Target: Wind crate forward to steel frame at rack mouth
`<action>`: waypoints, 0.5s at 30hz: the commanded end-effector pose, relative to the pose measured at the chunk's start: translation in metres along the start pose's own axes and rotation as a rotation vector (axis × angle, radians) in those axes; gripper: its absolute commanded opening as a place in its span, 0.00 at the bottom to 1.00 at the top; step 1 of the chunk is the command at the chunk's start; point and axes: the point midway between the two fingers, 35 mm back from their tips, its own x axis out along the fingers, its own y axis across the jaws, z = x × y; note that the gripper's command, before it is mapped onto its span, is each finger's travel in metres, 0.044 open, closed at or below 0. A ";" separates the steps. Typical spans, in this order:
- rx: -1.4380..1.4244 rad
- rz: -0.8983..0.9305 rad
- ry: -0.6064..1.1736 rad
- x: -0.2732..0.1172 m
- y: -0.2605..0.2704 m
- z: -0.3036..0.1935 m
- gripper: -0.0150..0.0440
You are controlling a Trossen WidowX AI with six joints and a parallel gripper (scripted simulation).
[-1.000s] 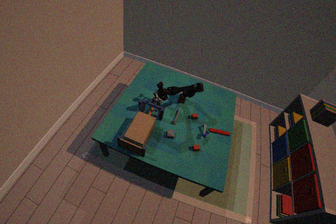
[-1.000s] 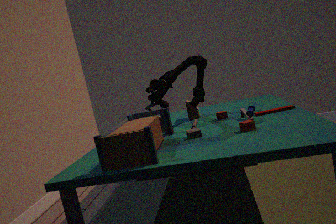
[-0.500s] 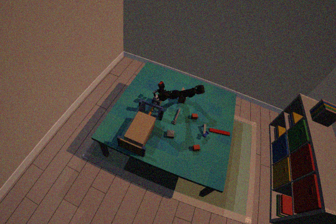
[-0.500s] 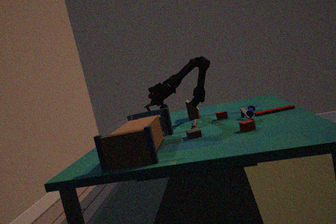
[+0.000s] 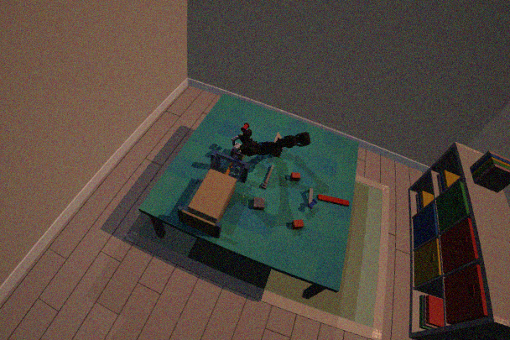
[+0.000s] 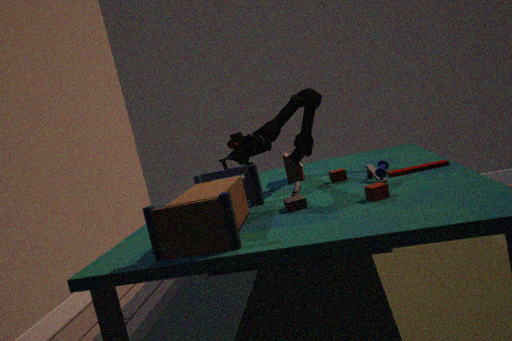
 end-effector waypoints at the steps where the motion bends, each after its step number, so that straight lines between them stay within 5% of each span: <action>1: 0.010 -0.072 0.002 0.000 -0.002 0.000 0.25; 15: 0.010 -0.105 0.003 0.000 -0.002 0.000 0.25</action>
